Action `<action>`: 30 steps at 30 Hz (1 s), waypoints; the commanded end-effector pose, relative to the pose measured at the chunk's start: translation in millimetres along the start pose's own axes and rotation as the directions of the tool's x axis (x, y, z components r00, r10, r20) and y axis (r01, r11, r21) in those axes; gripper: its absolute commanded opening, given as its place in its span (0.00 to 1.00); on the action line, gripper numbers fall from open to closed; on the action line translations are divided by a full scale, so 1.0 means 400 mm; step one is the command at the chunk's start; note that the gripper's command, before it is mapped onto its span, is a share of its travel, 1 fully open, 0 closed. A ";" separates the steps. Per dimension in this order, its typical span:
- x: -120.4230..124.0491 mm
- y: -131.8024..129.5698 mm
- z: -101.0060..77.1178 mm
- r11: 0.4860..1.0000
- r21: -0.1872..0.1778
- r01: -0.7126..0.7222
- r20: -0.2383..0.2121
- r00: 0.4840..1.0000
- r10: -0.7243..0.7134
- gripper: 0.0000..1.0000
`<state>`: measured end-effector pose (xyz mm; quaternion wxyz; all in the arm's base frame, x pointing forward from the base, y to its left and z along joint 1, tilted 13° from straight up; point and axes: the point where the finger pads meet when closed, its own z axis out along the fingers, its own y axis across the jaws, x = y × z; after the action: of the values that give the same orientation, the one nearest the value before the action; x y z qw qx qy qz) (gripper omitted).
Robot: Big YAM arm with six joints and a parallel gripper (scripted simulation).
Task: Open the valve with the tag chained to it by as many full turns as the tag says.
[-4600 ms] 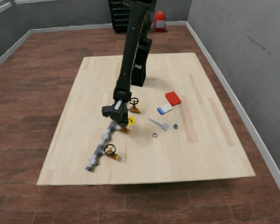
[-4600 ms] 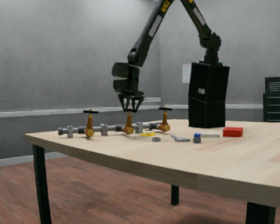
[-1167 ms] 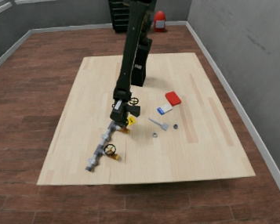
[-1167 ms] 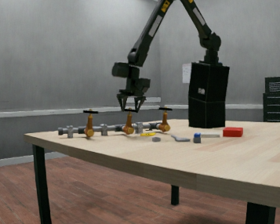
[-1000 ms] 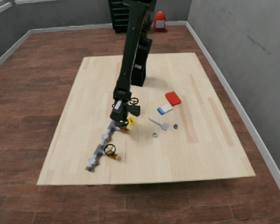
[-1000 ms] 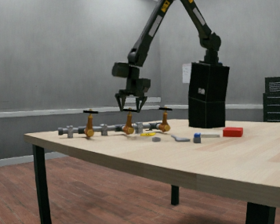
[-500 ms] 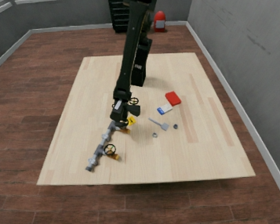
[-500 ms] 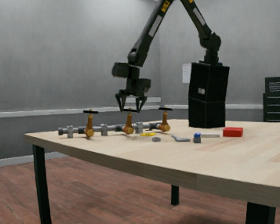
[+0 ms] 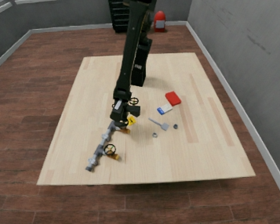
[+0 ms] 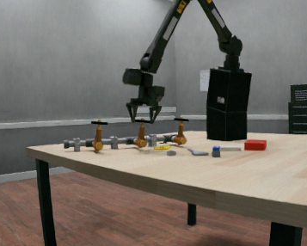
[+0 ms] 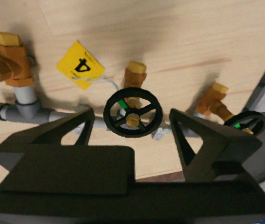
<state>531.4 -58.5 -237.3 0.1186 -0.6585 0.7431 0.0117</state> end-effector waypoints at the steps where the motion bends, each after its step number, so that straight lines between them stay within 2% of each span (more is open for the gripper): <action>1: -0.006 -0.014 -0.006 0.994 0.004 -0.107 0.002 0.994 0.107 1.00; 6: -0.006 -0.015 -0.006 0.944 0.004 -0.331 0.002 0.944 0.331 1.00; 9: -0.005 -0.016 -0.006 0.865 0.006 -0.502 0.002 0.865 0.502 1.00; 11: -0.005 -0.016 -0.006 0.784 0.007 -0.621 0.003 0.784 0.621 1.00; 13: -0.005 -0.016 -0.006 0.784 0.007 -0.621 0.003 0.784 0.621 1.00; 16: -0.005 -0.017 -0.006 0.616 0.007 -0.788 0.006 0.616 0.788 1.00; 20: -0.005 -0.018 -0.006 0.414 0.005 -0.910 0.010 0.414 0.910 1.00; 28: -0.005 -0.018 -0.006 -0.030 -0.005 -1.000 0.014 -0.030 0.999 1.00; 30: -0.005 -0.018 -0.006 -0.030 -0.005 -1.000 0.014 -0.030 0.999 1.00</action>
<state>531.4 -56.0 -236.9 0.0840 -0.0271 0.9918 0.0925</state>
